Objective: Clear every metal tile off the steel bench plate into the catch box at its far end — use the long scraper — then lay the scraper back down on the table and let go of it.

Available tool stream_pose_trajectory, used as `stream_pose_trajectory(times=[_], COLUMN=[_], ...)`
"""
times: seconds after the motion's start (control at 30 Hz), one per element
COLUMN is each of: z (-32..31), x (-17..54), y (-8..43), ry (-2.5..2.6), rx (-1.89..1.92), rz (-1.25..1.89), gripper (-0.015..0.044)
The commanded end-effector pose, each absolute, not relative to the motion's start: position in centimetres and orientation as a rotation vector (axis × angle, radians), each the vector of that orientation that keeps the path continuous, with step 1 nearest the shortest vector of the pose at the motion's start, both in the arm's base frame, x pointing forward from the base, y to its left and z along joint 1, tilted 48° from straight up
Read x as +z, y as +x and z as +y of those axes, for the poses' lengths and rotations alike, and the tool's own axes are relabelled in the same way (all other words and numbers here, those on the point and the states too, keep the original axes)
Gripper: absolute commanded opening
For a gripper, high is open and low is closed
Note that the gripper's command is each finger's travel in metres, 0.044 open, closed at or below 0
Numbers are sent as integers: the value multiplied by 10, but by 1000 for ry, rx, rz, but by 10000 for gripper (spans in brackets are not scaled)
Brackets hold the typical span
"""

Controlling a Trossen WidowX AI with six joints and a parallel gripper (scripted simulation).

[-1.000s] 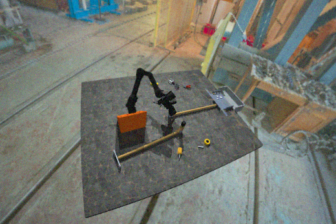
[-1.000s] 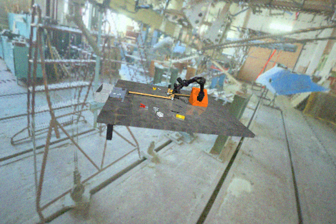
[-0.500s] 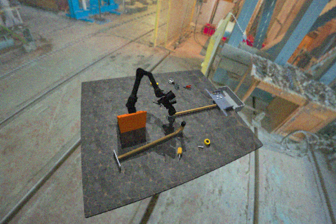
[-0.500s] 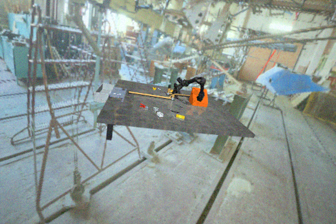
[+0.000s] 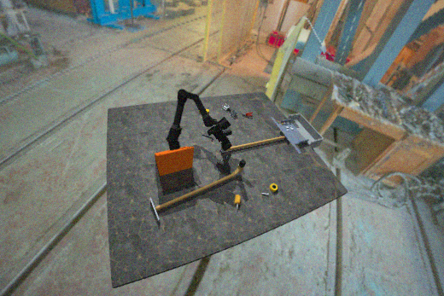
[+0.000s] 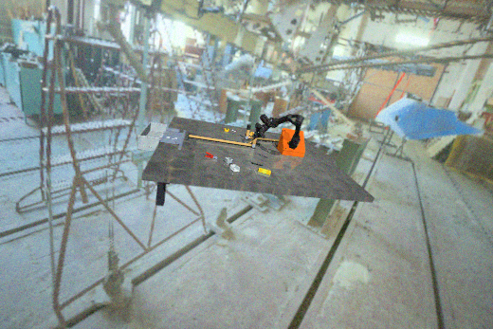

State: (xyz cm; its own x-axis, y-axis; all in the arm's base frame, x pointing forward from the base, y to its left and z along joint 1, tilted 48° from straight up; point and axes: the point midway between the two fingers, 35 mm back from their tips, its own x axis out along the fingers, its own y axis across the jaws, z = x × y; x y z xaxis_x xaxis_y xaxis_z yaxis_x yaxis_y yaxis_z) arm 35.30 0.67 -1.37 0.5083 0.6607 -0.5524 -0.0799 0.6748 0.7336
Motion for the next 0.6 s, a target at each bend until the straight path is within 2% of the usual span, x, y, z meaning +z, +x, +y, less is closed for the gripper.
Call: stream_pose_trajectory(times=[0.0, 0.57], z=[10, 24], x=[-6, 11], y=[354, 350], ry=[705, 705], rx=[495, 494], rz=[932, 934], gripper=[0, 0])
